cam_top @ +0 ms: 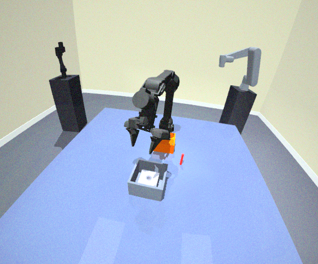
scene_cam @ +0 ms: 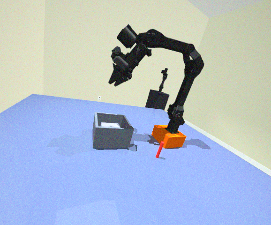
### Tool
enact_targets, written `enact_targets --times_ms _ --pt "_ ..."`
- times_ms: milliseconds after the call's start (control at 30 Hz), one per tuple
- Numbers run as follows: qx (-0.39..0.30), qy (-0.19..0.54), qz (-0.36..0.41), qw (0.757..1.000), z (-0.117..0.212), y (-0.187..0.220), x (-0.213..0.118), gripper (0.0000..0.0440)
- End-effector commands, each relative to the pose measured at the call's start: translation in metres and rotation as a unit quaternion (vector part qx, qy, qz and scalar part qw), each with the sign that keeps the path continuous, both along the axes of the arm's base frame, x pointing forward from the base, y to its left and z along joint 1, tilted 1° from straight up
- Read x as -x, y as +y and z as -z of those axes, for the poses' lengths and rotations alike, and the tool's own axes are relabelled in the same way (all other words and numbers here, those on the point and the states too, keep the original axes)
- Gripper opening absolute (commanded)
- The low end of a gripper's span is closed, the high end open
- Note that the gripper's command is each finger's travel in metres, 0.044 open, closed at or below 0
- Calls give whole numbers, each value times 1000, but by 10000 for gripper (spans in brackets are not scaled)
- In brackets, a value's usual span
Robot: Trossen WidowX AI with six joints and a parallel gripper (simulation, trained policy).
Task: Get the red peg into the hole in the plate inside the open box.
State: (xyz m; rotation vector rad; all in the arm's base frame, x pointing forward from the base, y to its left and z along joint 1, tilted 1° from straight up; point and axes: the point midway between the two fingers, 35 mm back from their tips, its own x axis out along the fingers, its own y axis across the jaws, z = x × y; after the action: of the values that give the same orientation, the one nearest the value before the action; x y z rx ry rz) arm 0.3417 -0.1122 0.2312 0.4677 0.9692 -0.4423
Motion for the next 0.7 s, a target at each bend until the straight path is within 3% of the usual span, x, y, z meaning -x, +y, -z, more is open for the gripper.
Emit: enact_targets --times_ms 0,300,667 --pt "-25 25 22 999 8 28 12 440" --pt "-73 97 81 989 32 98 51 440" --pt "-82 177 143 970 66 153 102 440"
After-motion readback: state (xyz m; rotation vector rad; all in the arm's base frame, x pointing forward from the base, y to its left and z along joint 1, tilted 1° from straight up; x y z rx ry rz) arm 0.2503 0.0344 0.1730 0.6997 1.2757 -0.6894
